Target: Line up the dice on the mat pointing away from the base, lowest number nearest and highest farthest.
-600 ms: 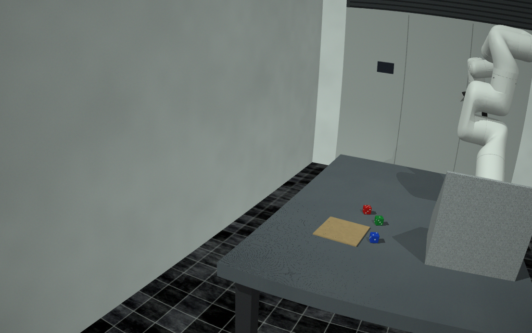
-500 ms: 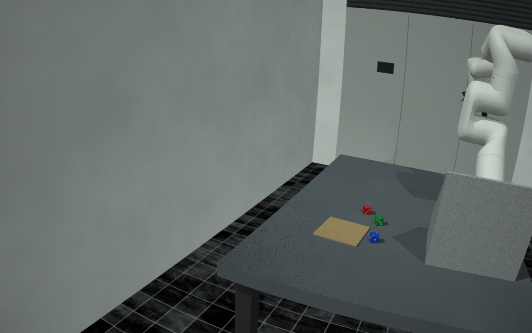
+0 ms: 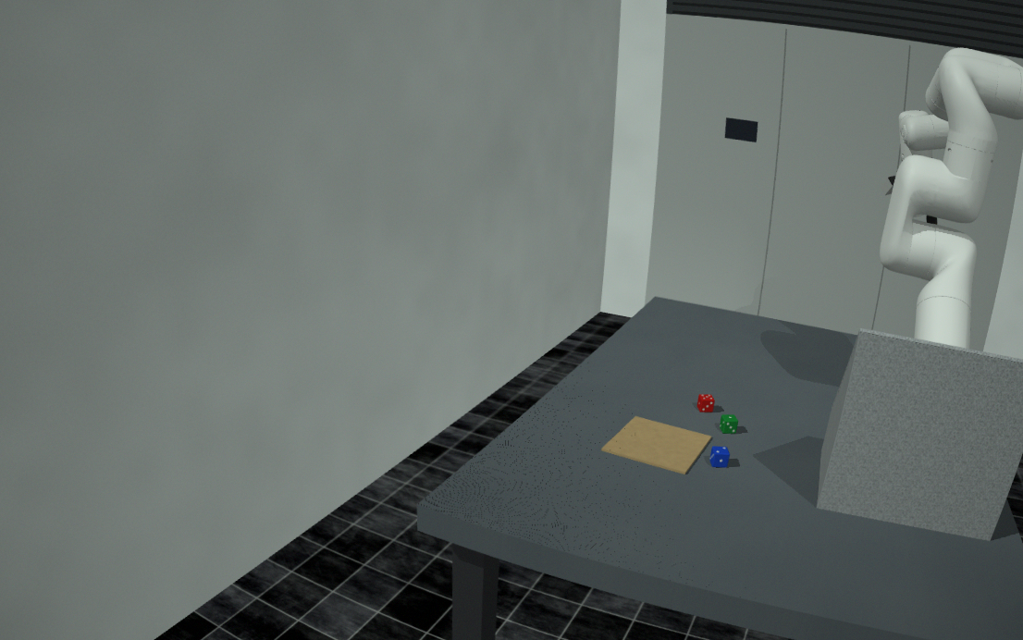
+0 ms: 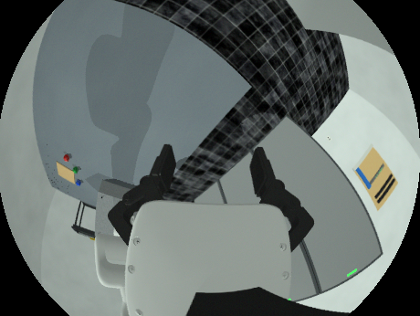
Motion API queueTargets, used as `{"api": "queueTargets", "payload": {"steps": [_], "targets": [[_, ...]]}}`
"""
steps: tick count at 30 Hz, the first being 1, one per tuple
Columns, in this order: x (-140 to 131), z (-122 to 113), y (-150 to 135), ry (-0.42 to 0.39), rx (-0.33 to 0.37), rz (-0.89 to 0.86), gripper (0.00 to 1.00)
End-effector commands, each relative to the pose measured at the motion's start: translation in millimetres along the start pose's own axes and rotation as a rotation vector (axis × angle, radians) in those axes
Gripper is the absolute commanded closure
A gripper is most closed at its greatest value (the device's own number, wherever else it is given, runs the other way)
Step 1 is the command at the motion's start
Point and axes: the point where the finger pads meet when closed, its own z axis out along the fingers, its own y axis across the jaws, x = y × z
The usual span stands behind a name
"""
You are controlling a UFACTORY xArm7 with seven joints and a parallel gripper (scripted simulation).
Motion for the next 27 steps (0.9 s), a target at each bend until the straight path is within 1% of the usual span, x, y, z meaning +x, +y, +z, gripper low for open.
{"api": "queueTargets", "payload": {"steps": [1, 4, 6, 8, 9, 10, 11, 13, 14, 16, 17, 20, 21, 22, 27], "targets": [[1, -1, 0, 0.003, 0.000, -0.005, 0.00], [8, 10, -16, -0.005, 0.027, -0.074, 0.00], [18, 27, -43, -0.015, 0.069, -0.188, 0.00], [23, 35, -60, -0.019, 0.093, -0.255, 0.00], [24, 37, -63, -0.020, 0.097, -0.268, 0.00], [29, 45, -81, -0.023, 0.121, -0.339, 0.00], [30, 47, -88, -0.024, 0.129, -0.365, 0.00], [36, 56, -110, -0.025, 0.156, -0.453, 0.00], [37, 58, -117, -0.026, 0.163, -0.478, 0.00], [37, 58, -117, -0.026, 0.163, -0.478, 0.00], [43, 67, -150, -0.024, 0.199, -0.605, 0.00], [43, 67, -150, -0.024, 0.199, -0.607, 0.00], [47, 73, -178, -0.021, 0.226, -0.713, 0.00], [48, 75, -186, -0.019, 0.233, -0.743, 0.00], [48, 75, -188, -0.019, 0.235, -0.751, 0.00]]}}
